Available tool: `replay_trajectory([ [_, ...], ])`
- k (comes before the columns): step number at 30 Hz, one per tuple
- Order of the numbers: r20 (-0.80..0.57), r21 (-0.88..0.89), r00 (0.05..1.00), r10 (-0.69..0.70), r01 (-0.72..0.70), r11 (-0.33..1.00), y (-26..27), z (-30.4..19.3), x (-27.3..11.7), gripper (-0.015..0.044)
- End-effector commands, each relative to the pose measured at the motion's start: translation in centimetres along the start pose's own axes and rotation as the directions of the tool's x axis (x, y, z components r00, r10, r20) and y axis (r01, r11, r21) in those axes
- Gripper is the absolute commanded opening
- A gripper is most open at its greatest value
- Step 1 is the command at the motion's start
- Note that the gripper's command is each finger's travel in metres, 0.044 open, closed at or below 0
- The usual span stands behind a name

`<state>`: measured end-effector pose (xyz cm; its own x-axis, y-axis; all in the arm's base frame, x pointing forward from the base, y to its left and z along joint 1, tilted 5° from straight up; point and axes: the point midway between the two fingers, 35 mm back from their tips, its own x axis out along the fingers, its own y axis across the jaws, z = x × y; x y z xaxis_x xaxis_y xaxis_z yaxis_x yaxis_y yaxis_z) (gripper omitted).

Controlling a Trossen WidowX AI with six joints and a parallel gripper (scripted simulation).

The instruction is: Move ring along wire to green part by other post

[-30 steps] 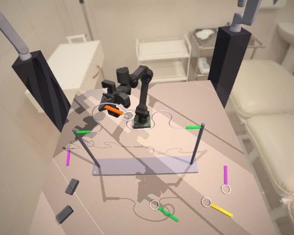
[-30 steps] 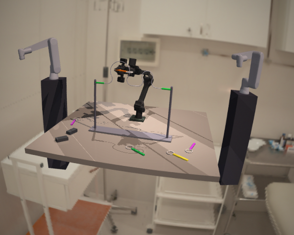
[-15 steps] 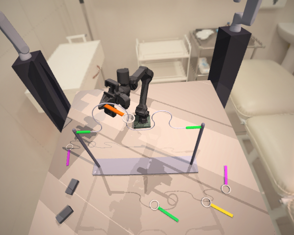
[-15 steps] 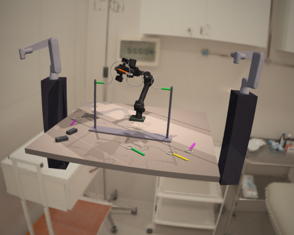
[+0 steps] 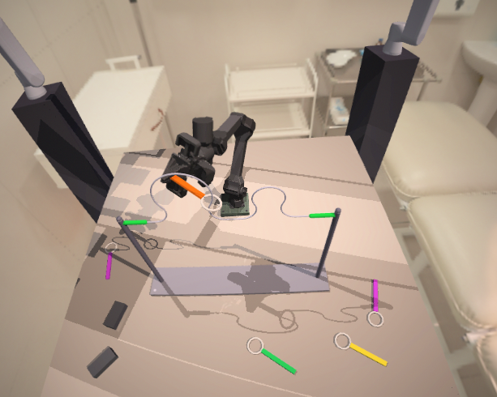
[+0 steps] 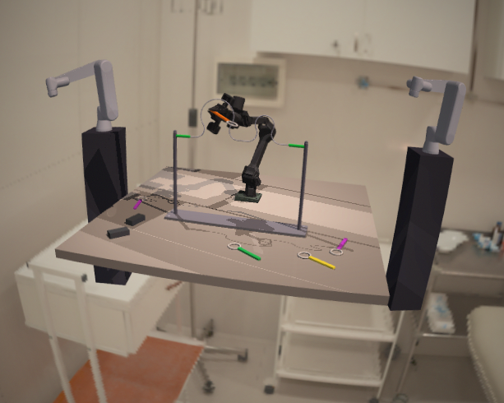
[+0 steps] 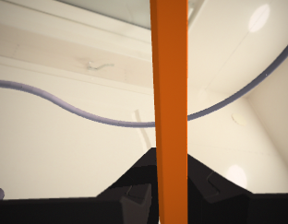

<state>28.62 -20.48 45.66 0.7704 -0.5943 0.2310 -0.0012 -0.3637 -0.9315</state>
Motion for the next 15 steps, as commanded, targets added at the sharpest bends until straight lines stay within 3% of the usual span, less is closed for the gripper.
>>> replay_trajectory([
  [1, 0.002, -0.022, 1.0, -0.013, 0.013, 1.0, 0.1, -0.1, 0.0, -0.015],
  [15, -0.008, 0.047, 1.0, 0.026, -0.026, 0.999, 2.4, -0.2, -0.2, -0.015],
])
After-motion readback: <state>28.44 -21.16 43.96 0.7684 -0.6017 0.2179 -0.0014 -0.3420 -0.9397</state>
